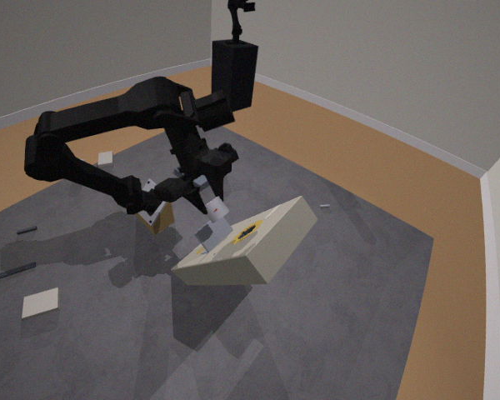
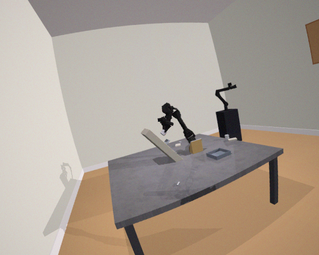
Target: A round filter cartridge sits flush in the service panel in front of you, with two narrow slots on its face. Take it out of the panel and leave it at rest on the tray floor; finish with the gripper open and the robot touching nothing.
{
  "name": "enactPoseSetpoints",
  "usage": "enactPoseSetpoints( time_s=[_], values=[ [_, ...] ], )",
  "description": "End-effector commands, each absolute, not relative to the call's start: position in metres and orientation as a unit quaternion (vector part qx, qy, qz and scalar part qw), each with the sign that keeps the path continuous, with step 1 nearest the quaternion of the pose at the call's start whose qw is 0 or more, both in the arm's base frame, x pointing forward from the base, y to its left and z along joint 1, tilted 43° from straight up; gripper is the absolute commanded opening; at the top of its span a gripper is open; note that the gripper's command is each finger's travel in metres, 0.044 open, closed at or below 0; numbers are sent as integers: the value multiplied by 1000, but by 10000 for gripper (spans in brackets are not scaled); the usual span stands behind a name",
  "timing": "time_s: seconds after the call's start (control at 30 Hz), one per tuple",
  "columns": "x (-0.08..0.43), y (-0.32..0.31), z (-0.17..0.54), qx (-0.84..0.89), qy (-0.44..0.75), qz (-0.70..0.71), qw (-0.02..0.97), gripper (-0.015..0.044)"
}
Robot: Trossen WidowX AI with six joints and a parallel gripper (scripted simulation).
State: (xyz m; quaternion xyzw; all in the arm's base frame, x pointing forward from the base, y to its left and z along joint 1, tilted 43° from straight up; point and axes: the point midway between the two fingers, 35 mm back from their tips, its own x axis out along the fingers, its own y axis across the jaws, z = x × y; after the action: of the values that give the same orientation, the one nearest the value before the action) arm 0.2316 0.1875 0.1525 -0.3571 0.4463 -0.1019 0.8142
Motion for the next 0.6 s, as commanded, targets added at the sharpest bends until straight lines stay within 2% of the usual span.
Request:
enactPoseSetpoints(
  time_s=[0.0,0.13,0.57],
  values=[
    [218,199,167,-357,445,-103,815,0],
    [214,204,169,-357,445,-104,815,0],
    [211,251,114,-355,445,-103,816,0]
  ],
)
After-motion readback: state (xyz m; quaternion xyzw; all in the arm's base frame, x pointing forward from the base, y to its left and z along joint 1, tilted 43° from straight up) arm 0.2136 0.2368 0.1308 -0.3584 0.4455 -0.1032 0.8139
